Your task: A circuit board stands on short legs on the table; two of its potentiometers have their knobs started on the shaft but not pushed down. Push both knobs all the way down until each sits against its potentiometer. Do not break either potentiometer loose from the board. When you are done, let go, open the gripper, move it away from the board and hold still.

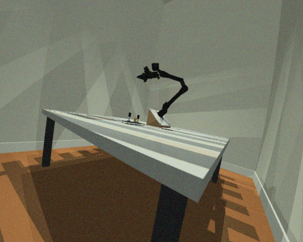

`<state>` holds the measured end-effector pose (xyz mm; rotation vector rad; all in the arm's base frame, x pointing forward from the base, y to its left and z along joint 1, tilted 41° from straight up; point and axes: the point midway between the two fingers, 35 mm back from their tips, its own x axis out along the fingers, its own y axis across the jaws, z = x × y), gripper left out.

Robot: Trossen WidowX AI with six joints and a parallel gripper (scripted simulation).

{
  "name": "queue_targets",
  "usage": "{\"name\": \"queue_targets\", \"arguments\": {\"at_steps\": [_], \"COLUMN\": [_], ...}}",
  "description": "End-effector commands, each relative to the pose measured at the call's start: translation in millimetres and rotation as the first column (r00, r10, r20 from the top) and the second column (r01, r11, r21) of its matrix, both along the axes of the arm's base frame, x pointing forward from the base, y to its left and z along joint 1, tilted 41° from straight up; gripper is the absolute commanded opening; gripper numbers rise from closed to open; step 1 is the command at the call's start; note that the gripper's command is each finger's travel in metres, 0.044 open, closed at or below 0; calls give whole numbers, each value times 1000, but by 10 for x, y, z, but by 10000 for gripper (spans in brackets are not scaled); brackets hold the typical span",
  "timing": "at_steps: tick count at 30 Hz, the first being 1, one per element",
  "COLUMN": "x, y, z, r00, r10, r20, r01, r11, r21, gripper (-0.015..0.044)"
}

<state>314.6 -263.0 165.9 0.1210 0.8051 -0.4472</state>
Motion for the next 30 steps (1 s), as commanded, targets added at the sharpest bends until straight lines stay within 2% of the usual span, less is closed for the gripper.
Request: {"name": "queue_targets", "arguments": {"at_steps": [1, 14, 30], "x": [165, 436, 410], "y": [236, 1100, 2255], "z": [-148, -652, -1098], "r00": [991, 857, 526], "r10": [125, 491, 839], "r20": [-49, -158, -137], "r01": [-123, -444, -671], "r11": [991, 858, 508], "r21": [50, 259, 540], "gripper": [0, 0, 0]}}
